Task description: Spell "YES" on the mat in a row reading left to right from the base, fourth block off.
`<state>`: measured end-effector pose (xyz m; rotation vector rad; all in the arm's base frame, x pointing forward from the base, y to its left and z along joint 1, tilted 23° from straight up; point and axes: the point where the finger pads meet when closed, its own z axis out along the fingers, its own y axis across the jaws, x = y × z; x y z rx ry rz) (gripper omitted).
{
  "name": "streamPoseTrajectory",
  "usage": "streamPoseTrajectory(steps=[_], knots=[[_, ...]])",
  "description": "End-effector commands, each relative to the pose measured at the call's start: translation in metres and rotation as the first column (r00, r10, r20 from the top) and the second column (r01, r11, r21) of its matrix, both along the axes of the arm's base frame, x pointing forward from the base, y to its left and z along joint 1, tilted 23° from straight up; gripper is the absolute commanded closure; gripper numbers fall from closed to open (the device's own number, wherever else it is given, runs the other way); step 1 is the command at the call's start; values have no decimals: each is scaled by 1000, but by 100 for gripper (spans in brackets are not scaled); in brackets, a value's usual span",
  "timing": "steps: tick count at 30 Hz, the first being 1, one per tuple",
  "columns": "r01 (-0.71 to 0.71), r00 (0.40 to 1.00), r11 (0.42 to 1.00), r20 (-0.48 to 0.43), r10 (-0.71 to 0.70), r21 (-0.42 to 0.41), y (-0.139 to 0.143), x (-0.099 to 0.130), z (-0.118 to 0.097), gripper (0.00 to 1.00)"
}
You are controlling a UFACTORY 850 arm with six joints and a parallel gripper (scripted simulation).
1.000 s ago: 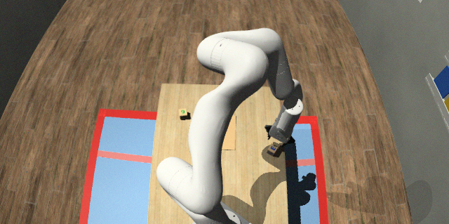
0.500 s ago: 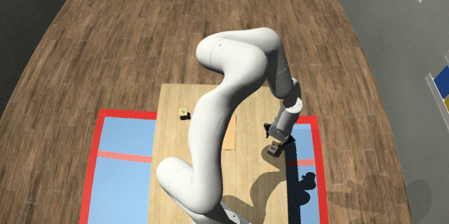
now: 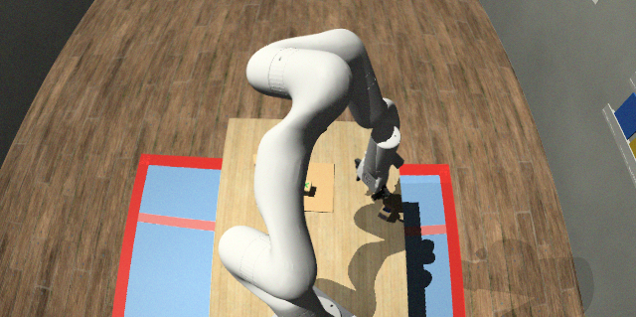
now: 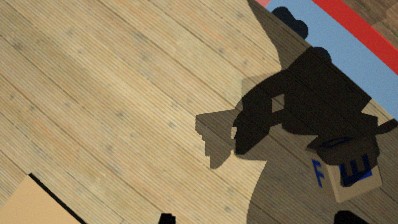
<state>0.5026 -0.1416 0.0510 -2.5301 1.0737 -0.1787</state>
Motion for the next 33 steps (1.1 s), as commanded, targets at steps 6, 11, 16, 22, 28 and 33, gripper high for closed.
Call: streamPoseTrajectory(steps=[6, 11, 16, 22, 28, 33], knots=[[241, 966, 969, -106, -235, 50, 58, 12, 26, 0], [360, 926, 931, -151, -347, 69, 88, 14, 38, 0], [455, 880, 887, -191, -434, 82, 113, 13, 48, 0], [584, 798, 806, -250, -549, 94, 149, 11, 61, 0], [697, 699, 710, -310, -644, 98, 183, 5, 74, 0], [732, 663, 674, -330, -672, 98, 195, 2, 79, 0]])
